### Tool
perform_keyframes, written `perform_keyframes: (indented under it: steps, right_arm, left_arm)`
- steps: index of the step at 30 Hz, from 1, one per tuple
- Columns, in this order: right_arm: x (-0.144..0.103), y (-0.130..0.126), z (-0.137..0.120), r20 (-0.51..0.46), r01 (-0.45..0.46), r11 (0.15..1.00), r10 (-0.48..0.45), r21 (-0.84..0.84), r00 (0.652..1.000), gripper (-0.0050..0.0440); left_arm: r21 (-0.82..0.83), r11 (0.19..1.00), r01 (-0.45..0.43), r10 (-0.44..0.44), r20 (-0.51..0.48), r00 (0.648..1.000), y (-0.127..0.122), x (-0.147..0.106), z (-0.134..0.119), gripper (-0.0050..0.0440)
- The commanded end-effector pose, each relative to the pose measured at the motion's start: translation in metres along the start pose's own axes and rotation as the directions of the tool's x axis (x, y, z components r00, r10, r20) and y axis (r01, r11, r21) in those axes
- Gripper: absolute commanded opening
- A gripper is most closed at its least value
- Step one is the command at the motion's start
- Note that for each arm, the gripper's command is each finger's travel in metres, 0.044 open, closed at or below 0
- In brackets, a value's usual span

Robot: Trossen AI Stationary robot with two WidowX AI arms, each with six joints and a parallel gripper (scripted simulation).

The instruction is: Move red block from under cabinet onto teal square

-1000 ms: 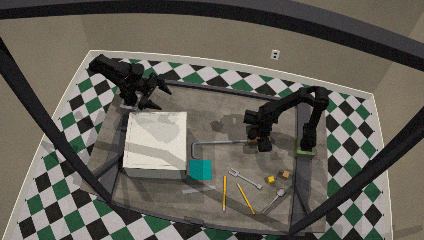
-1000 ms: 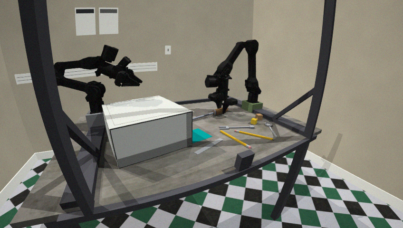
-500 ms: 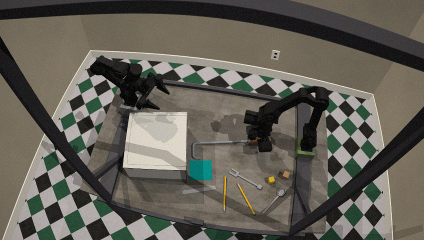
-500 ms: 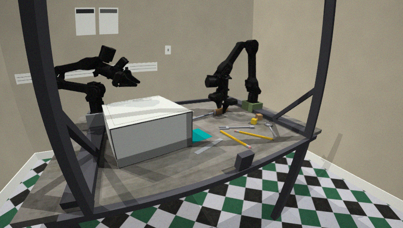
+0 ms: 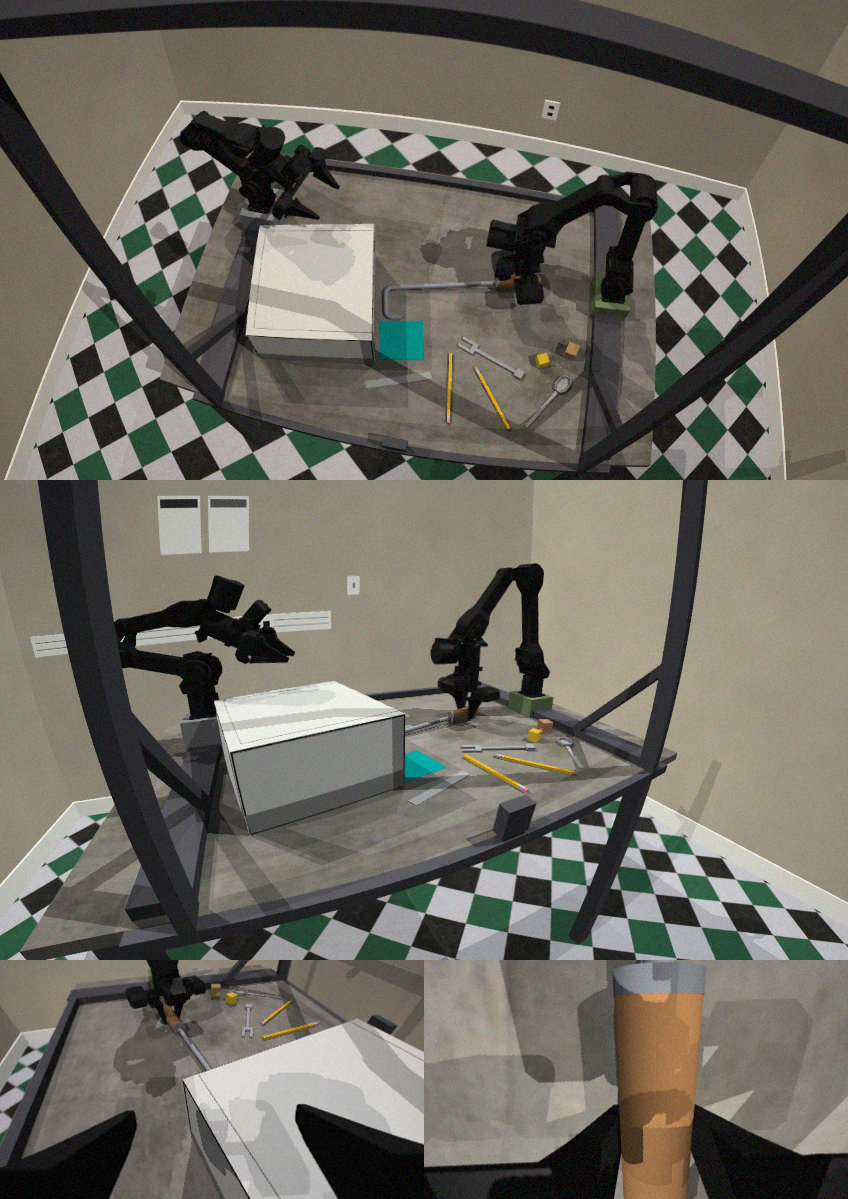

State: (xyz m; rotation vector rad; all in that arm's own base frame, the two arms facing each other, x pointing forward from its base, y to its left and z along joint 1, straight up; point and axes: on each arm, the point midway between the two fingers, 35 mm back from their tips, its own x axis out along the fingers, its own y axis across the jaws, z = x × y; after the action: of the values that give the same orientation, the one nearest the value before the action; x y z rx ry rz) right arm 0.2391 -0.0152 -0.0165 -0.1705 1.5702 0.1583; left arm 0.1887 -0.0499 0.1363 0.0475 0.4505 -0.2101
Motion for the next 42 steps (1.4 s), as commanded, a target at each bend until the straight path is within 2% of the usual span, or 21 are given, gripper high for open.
perform_keyframes:
  steps: [1, 8, 23, 36, 38, 42]
  right_arm:
    - [-0.005, 0.002, 0.012, 0.022, -0.006, 1.0, 0.006, -0.013, 1.0, 0.0118]
    - [-0.006, 0.002, 0.019, 0.022, -0.006, 1.0, 0.006, -0.009, 1.0, 0.0118]
    - [-0.012, 0.0, 0.059, 0.025, -0.004, 1.0, 0.004, -0.009, 1.0, 0.0118]
    - [-0.022, 0.0, 0.122, 0.03, -0.004, 1.0, 0.004, -0.009, 1.0, 0.0118]
    - [-0.022, 0.0, 0.122, 0.03, -0.004, 1.0, 0.004, -0.009, 1.0, 0.0118]
    - [-0.022, -0.001, 0.141, 0.032, -0.004, 1.0, 0.004, -0.009, 0.999, 0.0118]
  left_arm:
    - [-0.001, 1.0, 0.0, 0.0, 0.008, 1.0, 0.0, -0.002, 0.004, 0.044]
    - [-0.001, 1.0, 0.0, 0.0, 0.008, 1.0, 0.0, -0.002, 0.004, 0.044]
    - [-0.001, 1.0, 0.0, 0.0, 0.008, 1.0, 0.0, -0.002, 0.004, 0.044]
    - [-0.001, 1.0, 0.0, 0.0, 0.008, 1.0, 0.0, -0.002, 0.004, 0.044]
    - [-0.001, 1.0, 0.0, 0.0, 0.008, 1.0, 0.0, -0.002, 0.004, 0.044]
    - [-0.001, 1.0, 0.0, 0.0, 0.008, 1.0, 0.0, -0.002, 0.004, 0.044]
